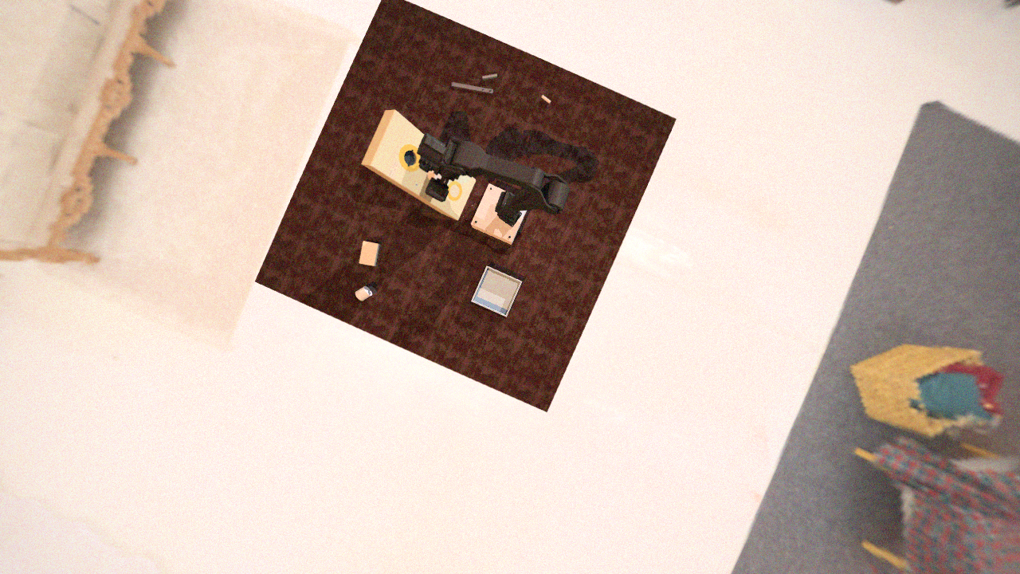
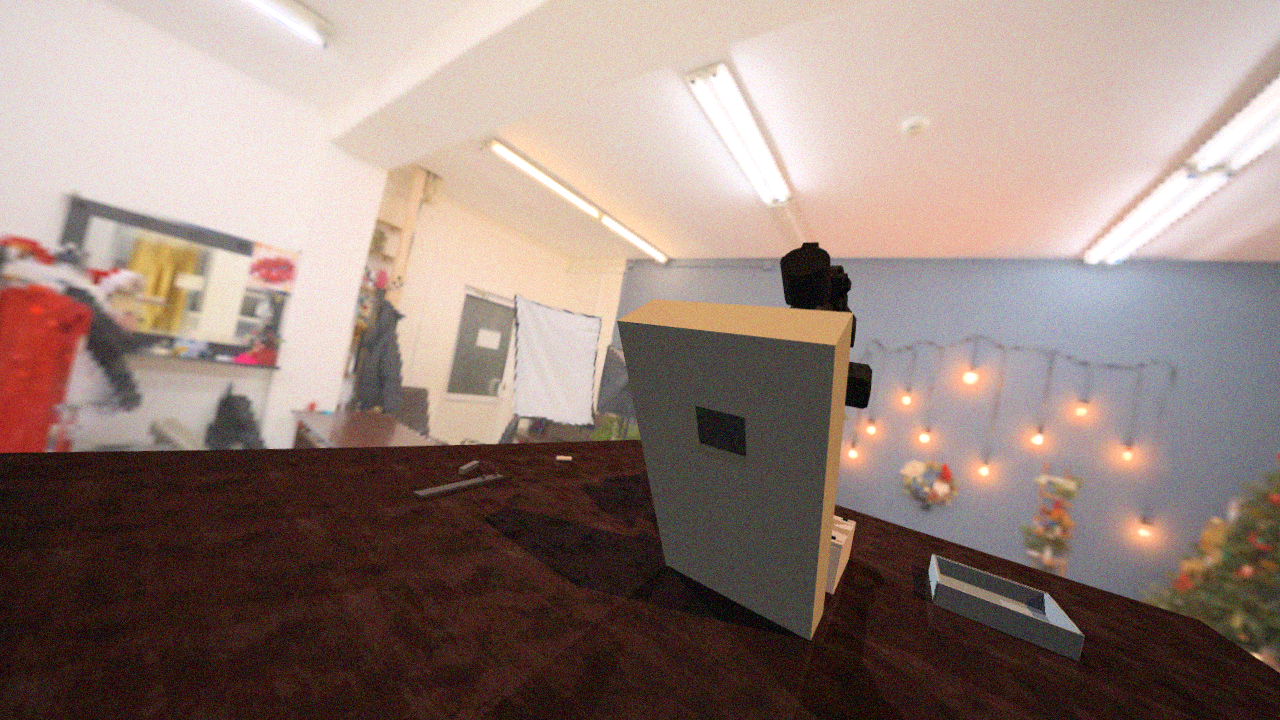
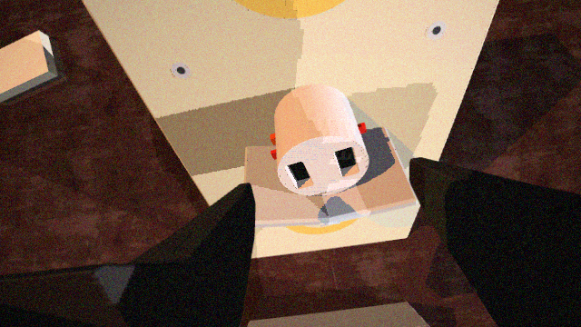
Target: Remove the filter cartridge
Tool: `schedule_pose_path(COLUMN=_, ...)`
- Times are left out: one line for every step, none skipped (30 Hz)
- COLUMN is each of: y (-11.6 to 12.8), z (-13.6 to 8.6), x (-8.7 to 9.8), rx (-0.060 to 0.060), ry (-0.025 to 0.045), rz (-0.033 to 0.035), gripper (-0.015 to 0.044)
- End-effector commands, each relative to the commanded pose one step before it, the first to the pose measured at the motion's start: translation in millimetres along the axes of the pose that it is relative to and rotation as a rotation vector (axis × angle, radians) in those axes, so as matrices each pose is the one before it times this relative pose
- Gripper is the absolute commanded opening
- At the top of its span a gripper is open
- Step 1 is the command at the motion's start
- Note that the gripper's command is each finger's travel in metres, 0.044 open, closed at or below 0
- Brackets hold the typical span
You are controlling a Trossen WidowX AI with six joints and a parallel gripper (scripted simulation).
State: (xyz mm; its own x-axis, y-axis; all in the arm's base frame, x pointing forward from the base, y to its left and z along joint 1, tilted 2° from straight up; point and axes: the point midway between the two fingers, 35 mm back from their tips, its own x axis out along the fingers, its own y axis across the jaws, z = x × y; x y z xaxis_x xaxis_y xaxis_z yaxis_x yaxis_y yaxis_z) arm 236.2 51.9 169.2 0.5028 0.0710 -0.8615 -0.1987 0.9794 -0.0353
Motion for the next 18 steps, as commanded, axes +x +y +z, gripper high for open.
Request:
schedule_pose_path(y=0.48, z=-1.87, x=8.38, rx=0.0079, ry=0.01023, rz=0.00239, gripper=0.0305)
schedule_pose_path(y=0.01, z=0.08, x=1.64, rx=0.0000, ry=-0.00006, rz=0.00000, gripper=0.0305)
schedule_pose_path(y=0.01, z=0.07, x=1.63, rx=0.0000, ry=-0.00006, rz=0.00000, gripper=0.0305)
schedule_pose_path(y=0.00, z=0.06, x=1.63, rx=0.0000, ry=-0.00006, rz=0.00000, gripper=0.0305)
schedule_pose_path(y=0.00, z=0.05, x=1.63, rx=0.0000, ry=-0.00006, rz=0.00000, gripper=0.0305)
schedule_pose_path(y=0.00, z=0.03, x=1.63, rx=0.0000, ry=-0.00006, rz=0.00000, gripper=0.0305)
schedule_pose_path(y=0.00, z=0.02, x=1.62, rx=0.0000, ry=-0.00006, rz=0.00000, gripper=0.0305)
schedule_pose_path(y=0.00, z=0.01, x=1.62, rx=0.0000, ry=-0.00006, rz=0.00000, gripper=0.0305)
schedule_pose_path(y=0.00, z=0.00, x=1.62, rx=0.0000, ry=-0.00006, rz=0.00000, gripper=0.0305)
schedule_pose_path(y=0.00, z=-0.01, x=1.61, rx=0.0000, ry=-0.00006, rz=0.00000, gripper=0.0305)
schedule_pose_path(y=0.00, z=-0.03, x=1.61, rx=0.0000, ry=-0.00006, rz=0.00000, gripper=0.0305)
schedule_pose_path(y=-0.01, z=-0.04, x=1.61, rx=0.0000, ry=-0.00006, rz=0.00000, gripper=0.0305)
schedule_pose_path(y=-0.01, z=-0.05, x=1.60, rx=0.0000, ry=-0.00005, rz=-0.00001, gripper=0.0305)
schedule_pose_path(y=-0.01, z=-0.06, x=1.60, rx=0.0000, ry=-0.00005, rz=-0.00001, gripper=0.0305)
schedule_pose_path(y=-0.01, z=-0.07, x=1.60, rx=0.0000, ry=-0.00005, rz=-0.00001, gripper=0.0305)
schedule_pose_path(y=-0.01, z=-0.08, x=1.59, rx=0.0000, ry=-0.00005, rz=-0.00001, gripper=0.0305)
schedule_pose_path(y=-0.01, z=-0.10, x=1.59, rx=0.0000, ry=-0.00005, rz=-0.00001, gripper=0.0305)
schedule_pose_path(y=-0.01, z=-0.11, x=1.59, rx=0.0000, ry=-0.00005, rz=-0.00001, gripper=0.0305)
